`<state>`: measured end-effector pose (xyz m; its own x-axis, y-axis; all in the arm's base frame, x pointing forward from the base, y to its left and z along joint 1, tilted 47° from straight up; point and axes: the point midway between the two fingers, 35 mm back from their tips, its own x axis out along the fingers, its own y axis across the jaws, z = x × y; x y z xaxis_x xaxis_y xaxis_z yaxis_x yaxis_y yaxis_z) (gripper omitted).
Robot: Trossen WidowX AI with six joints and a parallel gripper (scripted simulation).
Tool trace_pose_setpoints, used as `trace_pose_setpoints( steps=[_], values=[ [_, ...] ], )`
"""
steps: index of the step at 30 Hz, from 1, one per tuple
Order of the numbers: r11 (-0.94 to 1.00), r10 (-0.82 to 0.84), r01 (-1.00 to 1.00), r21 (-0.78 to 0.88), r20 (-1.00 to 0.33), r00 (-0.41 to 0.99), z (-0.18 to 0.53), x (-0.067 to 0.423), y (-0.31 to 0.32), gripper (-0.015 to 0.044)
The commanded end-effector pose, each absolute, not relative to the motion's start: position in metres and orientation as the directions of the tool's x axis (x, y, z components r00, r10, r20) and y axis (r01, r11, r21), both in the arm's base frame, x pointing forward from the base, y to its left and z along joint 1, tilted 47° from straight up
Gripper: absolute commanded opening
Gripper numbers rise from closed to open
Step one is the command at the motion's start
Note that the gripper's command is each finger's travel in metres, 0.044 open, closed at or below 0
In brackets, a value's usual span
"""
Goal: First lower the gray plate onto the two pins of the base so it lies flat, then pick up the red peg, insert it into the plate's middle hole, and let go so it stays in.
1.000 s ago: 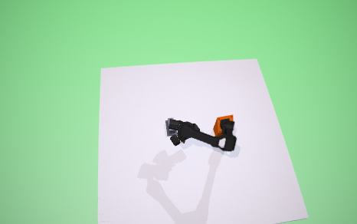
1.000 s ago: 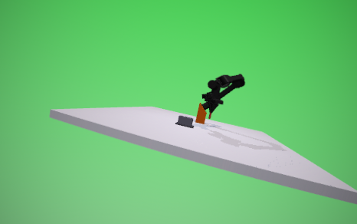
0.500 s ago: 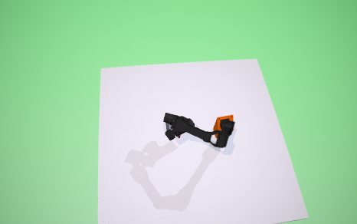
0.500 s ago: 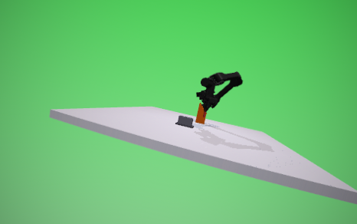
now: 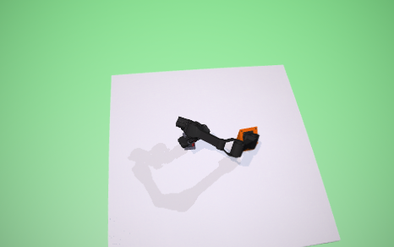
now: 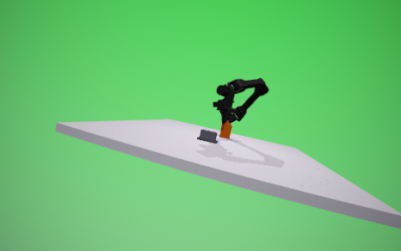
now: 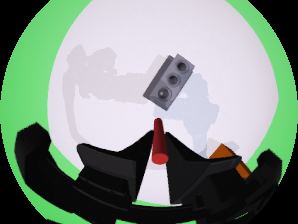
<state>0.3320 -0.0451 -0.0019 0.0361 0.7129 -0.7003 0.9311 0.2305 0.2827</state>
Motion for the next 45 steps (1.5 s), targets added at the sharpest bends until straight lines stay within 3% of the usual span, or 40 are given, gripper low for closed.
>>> trace_pose_setpoints(
  steps=[1,20,45],
  values=[
    [0.235,0.711,0.930,0.281,-0.703,0.033,-0.013,0.335,-0.055,0.0000],
    [0.236,0.716,0.929,0.286,-0.697,0.033,-0.057,0.343,-0.091,0.0000],
    [0.236,0.716,0.929,0.287,-0.697,0.033,-0.058,0.343,-0.091,0.0000]
  ],
)
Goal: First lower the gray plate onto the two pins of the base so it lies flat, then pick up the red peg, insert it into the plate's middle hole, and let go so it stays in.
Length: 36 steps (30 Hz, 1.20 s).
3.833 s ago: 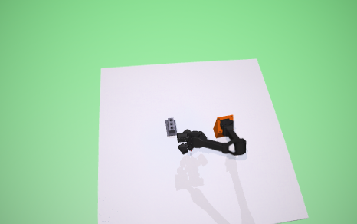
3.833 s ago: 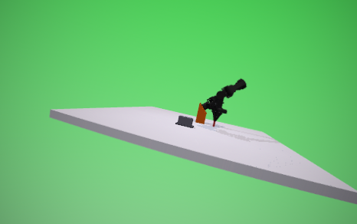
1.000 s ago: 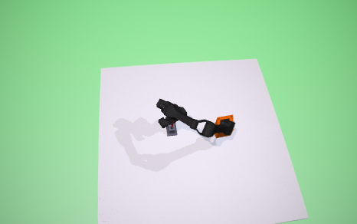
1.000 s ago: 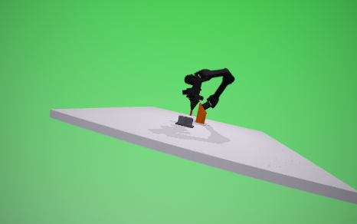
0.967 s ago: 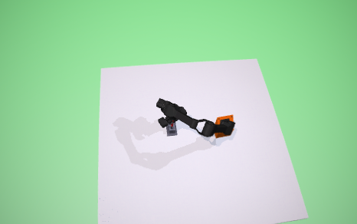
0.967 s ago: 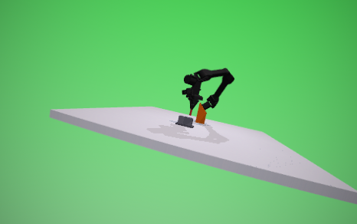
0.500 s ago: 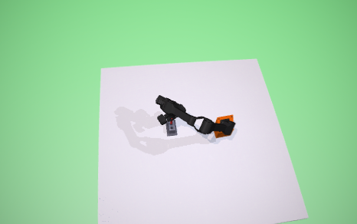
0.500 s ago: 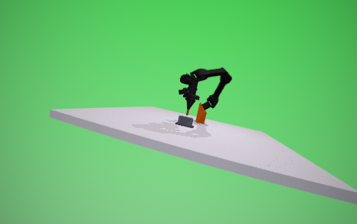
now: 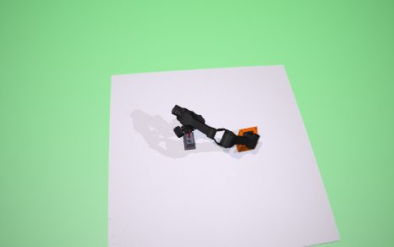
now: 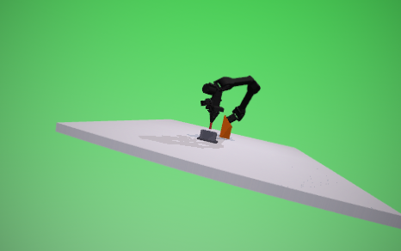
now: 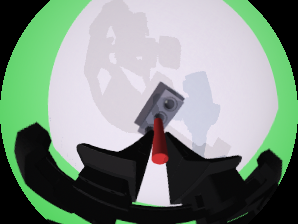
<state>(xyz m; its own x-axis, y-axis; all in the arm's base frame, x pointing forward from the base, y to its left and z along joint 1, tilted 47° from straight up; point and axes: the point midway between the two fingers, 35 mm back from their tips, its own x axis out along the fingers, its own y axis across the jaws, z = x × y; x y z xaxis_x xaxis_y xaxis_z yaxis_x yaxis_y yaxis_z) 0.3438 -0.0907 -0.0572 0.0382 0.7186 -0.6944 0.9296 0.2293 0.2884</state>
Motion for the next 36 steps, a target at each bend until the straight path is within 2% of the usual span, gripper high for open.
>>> trace_pose_setpoints(
  steps=[1,36],
  values=[
    [0.236,0.716,0.929,0.287,-0.697,0.033,-0.0576,0.3429,-0.0912,0.0000],
    [0.229,0.718,0.930,0.288,-0.695,0.038,-0.0589,0.3413,-0.0927,0.0000]
  ],
)
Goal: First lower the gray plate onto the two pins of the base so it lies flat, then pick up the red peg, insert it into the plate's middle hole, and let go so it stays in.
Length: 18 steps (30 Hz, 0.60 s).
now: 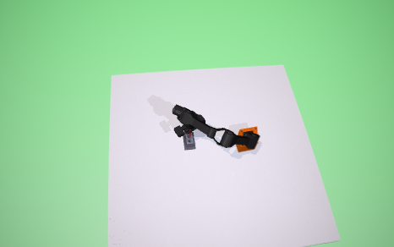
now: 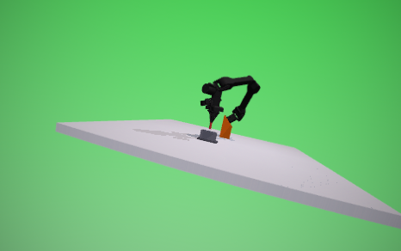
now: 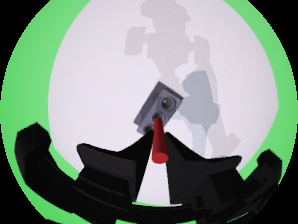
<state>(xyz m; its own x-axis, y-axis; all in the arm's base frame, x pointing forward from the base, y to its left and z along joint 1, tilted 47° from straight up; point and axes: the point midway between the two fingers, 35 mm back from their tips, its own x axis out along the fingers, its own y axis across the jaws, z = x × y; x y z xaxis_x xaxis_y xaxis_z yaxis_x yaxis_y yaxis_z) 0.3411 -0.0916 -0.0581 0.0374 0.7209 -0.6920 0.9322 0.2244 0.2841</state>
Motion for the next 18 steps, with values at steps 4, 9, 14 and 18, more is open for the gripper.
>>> trace_pose_setpoints(
  steps=[4,9,14,18],
  values=[
    [0.229,0.718,0.930,0.288,-0.695,0.038,-0.0592,0.3424,-0.0931,0.0000],
    [0.229,0.718,0.930,0.288,-0.695,0.038,-0.0587,0.3417,-0.0925,0.0000],
    [0.231,0.718,0.929,0.288,-0.695,0.037,-0.0612,0.3417,-0.0899,0.0000],
    [0.233,0.718,0.929,0.287,-0.696,0.035,-0.0655,0.3415,-0.0852,0.0000]
  ],
)
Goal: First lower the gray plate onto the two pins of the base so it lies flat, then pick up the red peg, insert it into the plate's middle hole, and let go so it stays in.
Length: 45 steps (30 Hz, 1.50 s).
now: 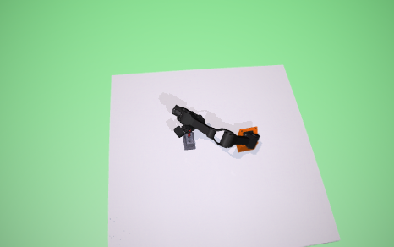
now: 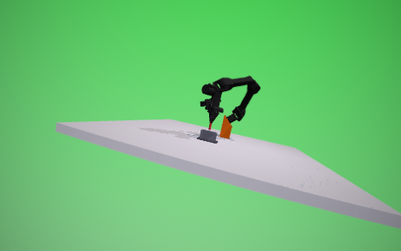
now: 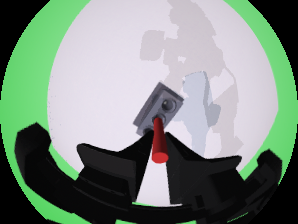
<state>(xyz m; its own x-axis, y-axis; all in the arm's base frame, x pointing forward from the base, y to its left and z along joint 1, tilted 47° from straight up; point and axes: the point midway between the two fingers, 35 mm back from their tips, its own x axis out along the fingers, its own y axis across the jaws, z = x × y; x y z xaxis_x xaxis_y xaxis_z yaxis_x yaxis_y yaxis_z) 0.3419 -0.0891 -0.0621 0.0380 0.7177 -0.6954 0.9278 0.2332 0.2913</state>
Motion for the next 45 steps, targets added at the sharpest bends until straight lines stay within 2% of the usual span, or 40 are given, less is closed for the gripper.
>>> trace_pose_setpoints(
  steps=[1,41,45],
  values=[
    [0.233,0.717,0.929,0.287,-0.696,0.035,-0.0666,0.3414,-0.0839,0.0000],
    [0.246,0.714,0.926,0.288,-0.699,0.028,-0.0700,0.3423,-0.0797,0.0000],
    [0.246,0.714,0.926,0.288,-0.699,0.028,-0.0700,0.3423,-0.0797,0.0105]
  ],
)
